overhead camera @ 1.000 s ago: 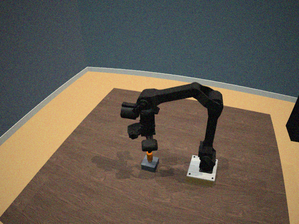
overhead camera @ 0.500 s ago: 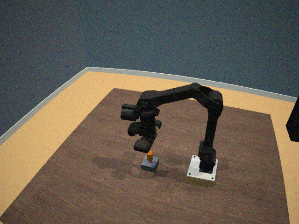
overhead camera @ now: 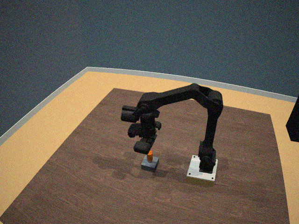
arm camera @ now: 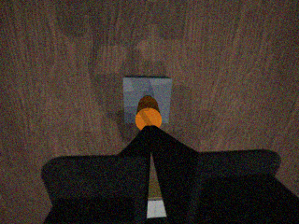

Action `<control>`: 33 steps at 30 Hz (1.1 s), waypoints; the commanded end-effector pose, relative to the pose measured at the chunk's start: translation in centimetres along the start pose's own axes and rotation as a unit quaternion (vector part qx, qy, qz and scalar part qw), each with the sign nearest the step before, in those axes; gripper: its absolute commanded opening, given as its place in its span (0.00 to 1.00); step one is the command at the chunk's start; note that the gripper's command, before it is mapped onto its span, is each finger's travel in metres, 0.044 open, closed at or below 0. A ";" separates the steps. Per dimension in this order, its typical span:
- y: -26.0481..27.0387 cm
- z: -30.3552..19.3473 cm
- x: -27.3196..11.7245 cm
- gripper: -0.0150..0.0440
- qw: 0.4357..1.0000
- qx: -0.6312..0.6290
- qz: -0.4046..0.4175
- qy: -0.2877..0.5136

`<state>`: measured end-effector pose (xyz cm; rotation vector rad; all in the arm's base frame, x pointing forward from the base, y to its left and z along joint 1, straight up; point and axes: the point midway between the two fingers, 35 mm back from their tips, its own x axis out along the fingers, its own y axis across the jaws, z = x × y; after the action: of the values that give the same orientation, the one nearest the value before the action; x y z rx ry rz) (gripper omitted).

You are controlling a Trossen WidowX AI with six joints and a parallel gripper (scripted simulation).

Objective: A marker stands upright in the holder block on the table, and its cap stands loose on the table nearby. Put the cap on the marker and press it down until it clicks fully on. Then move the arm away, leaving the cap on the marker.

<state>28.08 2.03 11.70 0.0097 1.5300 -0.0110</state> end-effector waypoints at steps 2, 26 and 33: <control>0.0 -0.1 0.9 0.25 1.000 0.003 -0.001 0.004; 0.0 0.1 2.7 0.25 1.000 0.000 0.000 -0.004; 0.0 0.4 0.9 0.25 1.000 0.000 0.000 -0.004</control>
<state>28.16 2.02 9.42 0.0092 1.5342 -0.0120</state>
